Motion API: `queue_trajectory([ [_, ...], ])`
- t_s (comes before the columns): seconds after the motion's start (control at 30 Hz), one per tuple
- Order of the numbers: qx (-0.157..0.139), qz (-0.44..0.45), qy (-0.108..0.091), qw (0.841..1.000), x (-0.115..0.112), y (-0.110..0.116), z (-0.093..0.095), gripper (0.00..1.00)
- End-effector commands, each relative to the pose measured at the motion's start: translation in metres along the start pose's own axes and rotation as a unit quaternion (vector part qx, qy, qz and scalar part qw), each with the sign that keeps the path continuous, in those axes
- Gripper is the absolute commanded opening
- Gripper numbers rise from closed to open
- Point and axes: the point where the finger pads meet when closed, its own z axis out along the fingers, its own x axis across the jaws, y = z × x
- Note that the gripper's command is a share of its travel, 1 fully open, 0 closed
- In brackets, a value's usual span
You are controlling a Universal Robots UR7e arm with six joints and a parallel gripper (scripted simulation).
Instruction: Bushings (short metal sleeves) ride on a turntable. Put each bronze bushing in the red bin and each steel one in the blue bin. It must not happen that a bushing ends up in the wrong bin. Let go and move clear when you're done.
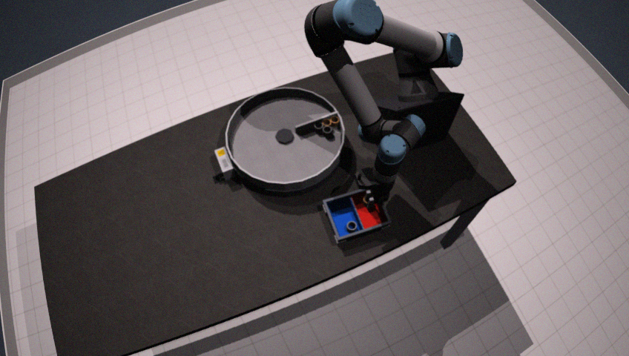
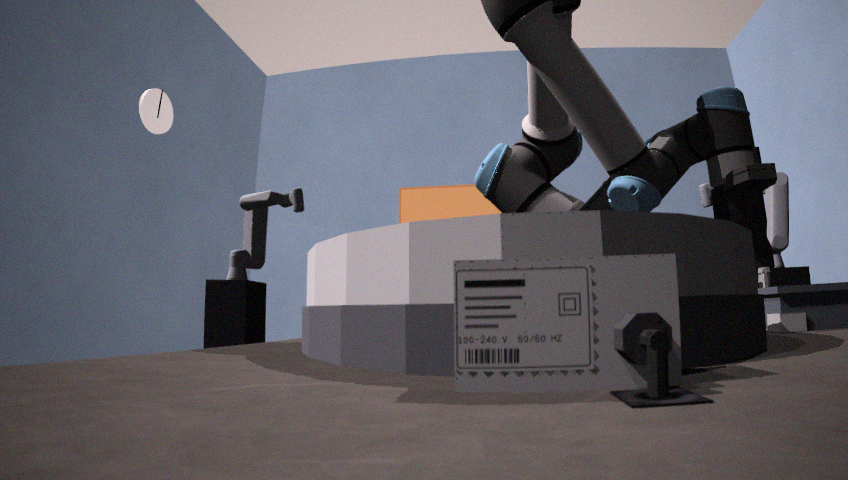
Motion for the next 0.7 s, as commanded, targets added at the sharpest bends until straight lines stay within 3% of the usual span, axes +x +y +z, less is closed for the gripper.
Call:
queue_trajectory([
  [0.0, 0.000, 0.000, 0.000, 1.000, -0.0002, -0.0004, -0.0007, 0.42],
  [0.67, 0.000, 0.000, 0.000, 1.000, -0.0002, -0.0004, -0.0067, 0.42],
])
